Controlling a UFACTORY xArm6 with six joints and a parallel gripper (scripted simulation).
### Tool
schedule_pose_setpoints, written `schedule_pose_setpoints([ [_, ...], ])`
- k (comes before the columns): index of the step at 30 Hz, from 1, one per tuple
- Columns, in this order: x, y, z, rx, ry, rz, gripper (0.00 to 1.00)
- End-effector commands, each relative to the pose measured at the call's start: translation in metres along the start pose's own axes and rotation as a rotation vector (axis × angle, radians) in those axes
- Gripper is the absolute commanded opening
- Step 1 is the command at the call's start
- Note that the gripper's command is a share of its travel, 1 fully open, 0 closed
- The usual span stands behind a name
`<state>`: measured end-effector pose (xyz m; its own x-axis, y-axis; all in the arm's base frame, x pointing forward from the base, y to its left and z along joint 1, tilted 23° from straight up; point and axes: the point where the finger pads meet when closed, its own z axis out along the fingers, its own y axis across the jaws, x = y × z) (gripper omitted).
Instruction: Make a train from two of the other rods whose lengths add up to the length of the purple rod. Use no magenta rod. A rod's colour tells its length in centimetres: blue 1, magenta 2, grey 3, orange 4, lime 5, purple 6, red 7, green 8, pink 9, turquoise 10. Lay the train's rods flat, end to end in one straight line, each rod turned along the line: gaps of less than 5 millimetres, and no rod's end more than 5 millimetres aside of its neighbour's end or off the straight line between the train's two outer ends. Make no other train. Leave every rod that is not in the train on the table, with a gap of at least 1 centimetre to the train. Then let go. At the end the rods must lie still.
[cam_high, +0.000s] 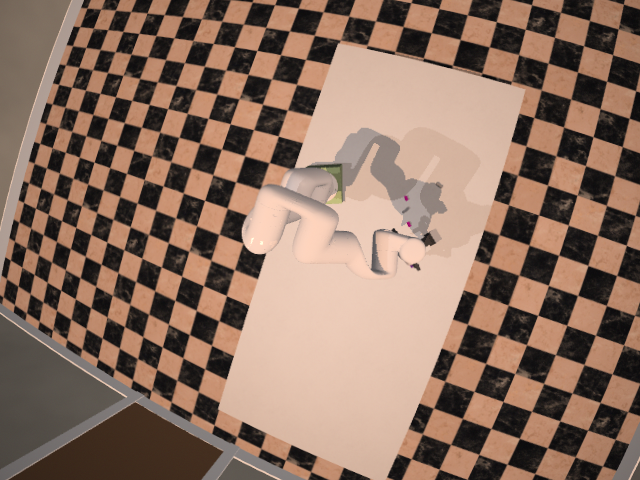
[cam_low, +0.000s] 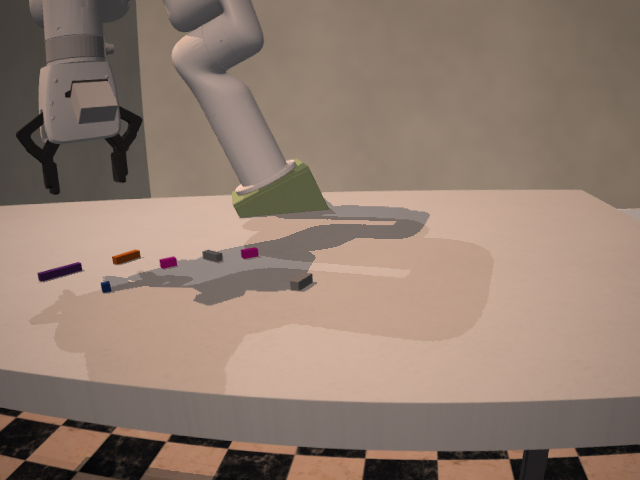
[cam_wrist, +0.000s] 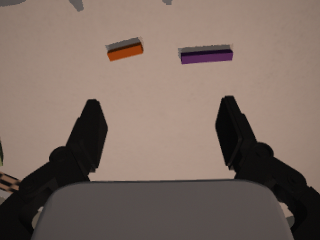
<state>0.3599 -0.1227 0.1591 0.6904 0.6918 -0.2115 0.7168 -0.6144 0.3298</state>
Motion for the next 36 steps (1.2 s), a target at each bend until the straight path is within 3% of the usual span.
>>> schedule_pose_setpoints([
  [1,0.002,0.003,0.001,-0.001,0.004,-0.154,1.00],
  [36,0.009,0.014,0.012,-0.003,0.002,-1.174,1.00],
])
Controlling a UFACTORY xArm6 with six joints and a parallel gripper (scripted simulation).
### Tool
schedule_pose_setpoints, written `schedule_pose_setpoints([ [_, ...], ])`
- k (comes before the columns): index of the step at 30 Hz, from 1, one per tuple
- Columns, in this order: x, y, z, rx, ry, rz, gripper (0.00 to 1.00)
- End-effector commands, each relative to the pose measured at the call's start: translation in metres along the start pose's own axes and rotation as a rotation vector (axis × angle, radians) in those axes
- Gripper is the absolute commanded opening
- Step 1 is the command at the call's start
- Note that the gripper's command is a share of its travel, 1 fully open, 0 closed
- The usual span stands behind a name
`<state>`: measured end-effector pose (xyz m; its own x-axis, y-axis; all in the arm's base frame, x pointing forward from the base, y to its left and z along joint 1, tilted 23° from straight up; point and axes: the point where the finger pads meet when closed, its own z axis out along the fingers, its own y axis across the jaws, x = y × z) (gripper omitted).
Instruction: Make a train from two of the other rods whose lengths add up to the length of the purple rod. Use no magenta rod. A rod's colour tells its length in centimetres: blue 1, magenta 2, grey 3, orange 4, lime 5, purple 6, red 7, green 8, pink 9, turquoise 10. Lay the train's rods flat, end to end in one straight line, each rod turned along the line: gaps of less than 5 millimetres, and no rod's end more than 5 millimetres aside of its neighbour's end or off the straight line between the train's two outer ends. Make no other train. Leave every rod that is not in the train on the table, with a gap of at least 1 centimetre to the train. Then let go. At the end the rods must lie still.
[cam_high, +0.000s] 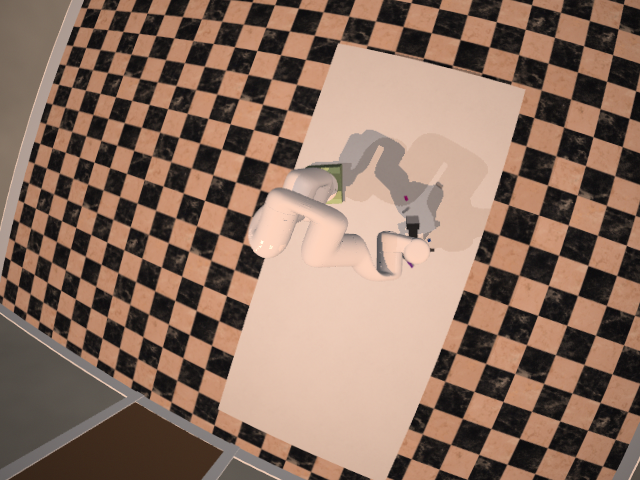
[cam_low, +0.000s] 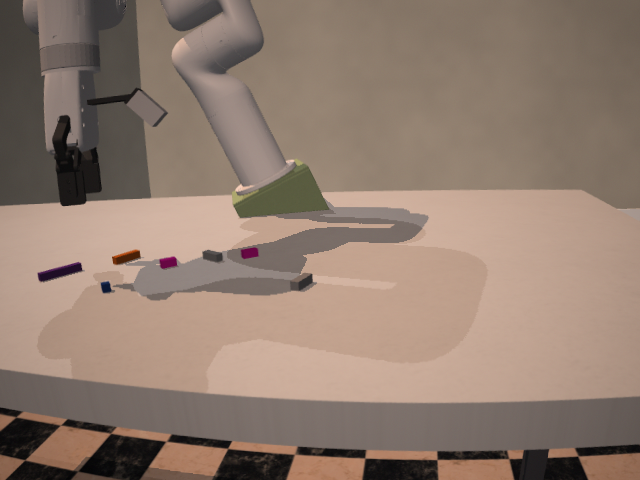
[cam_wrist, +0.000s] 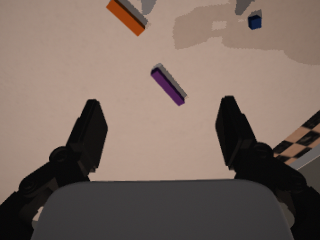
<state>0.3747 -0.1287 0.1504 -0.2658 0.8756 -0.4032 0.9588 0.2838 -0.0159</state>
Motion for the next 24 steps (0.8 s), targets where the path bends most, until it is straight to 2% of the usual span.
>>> schedule_pose_setpoints([
  [1,-0.0016,0.0030,0.0008,-0.006,0.013,-0.166,1.00],
  [6,-0.0021,0.0041,0.0019,-0.006,0.013,-0.259,1.00],
  [7,-0.0025,0.0051,0.0030,-0.007,0.012,-0.344,1.00],
  [21,-0.0045,0.0099,0.0081,-0.010,0.011,-0.751,1.00],
  [23,-0.0045,0.0099,0.0081,-0.010,0.011,-0.751,1.00],
  [24,-0.0048,0.0108,0.0092,-0.010,0.011,-0.834,1.00],
])
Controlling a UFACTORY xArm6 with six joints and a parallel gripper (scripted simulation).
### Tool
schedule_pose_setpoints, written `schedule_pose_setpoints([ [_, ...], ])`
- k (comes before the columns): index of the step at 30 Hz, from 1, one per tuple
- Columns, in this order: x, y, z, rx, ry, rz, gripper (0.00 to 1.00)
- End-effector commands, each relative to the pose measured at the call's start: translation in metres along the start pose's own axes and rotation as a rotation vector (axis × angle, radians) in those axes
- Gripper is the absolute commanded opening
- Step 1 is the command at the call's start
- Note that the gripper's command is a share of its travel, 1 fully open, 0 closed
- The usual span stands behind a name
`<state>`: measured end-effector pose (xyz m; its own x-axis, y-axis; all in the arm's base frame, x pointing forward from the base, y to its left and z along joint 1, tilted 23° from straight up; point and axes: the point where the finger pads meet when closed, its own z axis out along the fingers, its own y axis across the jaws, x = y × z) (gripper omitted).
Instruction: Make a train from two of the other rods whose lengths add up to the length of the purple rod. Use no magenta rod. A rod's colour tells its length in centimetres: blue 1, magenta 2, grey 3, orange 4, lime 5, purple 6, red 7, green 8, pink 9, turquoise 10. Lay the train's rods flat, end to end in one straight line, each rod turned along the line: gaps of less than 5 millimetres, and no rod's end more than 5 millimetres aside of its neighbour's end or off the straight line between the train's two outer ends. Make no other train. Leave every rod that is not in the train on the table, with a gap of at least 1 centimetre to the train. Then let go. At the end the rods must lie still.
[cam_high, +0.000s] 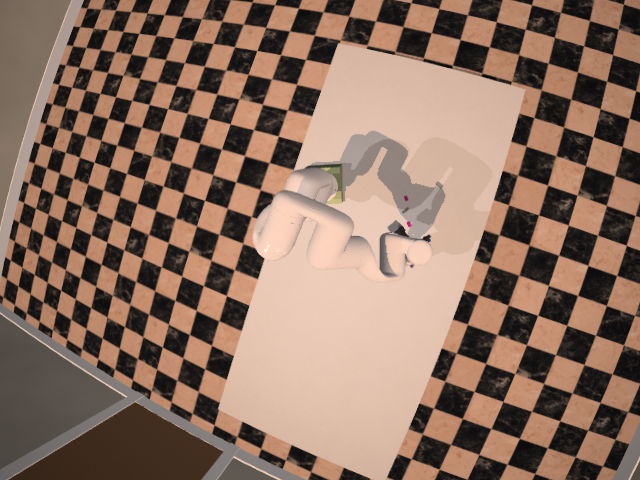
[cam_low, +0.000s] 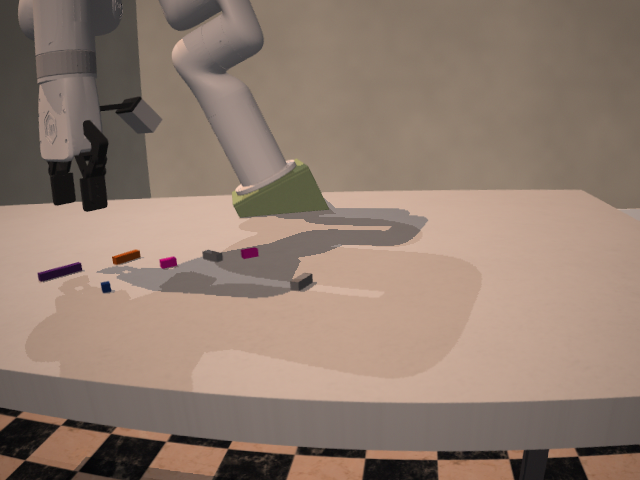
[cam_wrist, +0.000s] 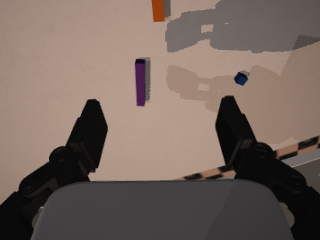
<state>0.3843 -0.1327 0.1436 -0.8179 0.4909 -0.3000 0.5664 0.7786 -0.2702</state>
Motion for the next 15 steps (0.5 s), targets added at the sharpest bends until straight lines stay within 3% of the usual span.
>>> schedule_pose_setpoints([
  [1,-0.0031,0.0012,0.0009,-0.013,0.007,-0.166,1.00],
  [15,-0.0072,0.0036,0.0060,-0.015,0.004,-0.549,1.00],
])
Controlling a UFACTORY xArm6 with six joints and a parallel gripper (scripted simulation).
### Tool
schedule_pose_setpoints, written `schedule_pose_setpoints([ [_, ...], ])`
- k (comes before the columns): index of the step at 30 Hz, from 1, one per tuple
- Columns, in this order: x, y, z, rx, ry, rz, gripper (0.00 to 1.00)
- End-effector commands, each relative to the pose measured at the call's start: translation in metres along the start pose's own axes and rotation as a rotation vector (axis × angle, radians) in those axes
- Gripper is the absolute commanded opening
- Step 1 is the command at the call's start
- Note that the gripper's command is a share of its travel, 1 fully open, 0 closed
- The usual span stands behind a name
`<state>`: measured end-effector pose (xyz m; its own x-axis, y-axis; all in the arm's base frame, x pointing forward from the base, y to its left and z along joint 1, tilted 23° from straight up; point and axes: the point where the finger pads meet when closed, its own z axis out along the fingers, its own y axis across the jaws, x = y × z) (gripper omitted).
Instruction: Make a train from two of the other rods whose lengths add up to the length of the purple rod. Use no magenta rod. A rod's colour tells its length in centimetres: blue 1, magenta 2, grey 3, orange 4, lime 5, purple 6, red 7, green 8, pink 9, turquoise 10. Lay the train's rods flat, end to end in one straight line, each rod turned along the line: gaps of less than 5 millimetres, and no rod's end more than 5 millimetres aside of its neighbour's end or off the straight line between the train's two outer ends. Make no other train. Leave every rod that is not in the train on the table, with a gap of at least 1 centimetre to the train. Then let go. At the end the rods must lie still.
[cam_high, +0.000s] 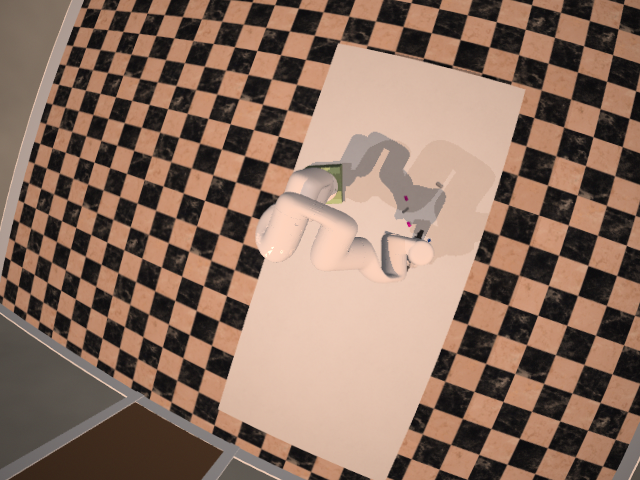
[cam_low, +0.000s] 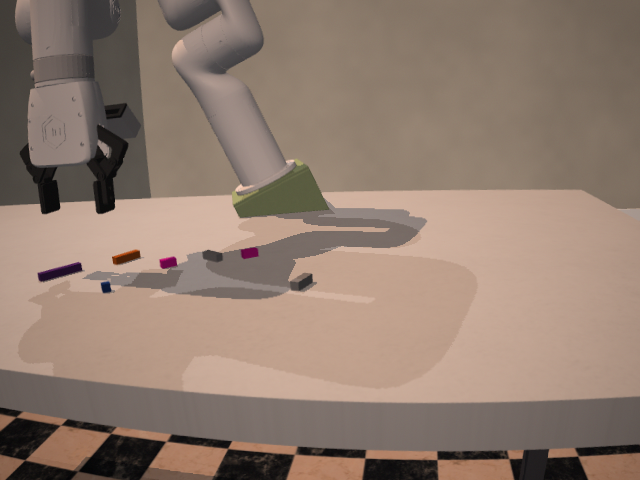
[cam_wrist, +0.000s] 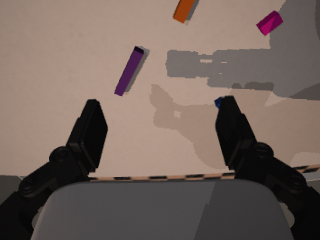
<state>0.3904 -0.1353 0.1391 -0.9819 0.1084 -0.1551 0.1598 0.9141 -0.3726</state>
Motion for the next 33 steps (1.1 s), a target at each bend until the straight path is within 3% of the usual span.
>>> schedule_pose_setpoints([
  [1,-0.003,0.000,0.000,-0.015,0.002,-0.105,1.00],
  [23,-0.010,0.001,0.009,-0.016,-0.004,-0.760,1.00],
  [33,-0.011,0.001,0.011,-0.016,-0.004,-0.851,1.00],
])
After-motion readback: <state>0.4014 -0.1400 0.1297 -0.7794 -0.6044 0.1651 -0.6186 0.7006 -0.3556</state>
